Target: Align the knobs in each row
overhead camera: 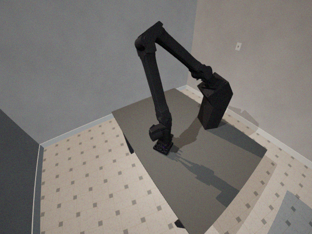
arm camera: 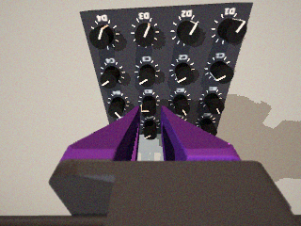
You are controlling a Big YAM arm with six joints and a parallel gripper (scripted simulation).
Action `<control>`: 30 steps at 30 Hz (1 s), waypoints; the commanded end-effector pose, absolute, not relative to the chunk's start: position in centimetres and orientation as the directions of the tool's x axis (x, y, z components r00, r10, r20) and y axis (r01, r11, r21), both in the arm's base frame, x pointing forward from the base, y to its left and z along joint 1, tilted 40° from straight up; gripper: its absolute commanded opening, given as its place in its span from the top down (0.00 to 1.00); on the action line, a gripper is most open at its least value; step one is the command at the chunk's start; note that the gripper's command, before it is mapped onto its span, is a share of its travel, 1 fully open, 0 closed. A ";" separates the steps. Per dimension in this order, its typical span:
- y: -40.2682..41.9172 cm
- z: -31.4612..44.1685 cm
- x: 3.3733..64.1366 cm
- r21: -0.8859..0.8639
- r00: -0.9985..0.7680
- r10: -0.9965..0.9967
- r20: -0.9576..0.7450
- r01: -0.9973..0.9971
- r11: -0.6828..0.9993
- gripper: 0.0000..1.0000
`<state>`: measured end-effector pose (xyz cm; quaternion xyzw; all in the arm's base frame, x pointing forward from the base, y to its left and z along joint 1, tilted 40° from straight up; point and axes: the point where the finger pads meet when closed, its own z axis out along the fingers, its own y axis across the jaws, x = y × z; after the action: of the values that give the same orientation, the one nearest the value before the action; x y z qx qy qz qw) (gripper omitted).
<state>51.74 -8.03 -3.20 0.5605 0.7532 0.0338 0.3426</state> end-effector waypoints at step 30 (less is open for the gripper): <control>-8.6 -3.4 51.9 0.436 -0.131 0.866 -0.482 0.822 0.367 0.92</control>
<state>51.77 -8.02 -3.19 0.5603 0.7532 0.0346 0.3428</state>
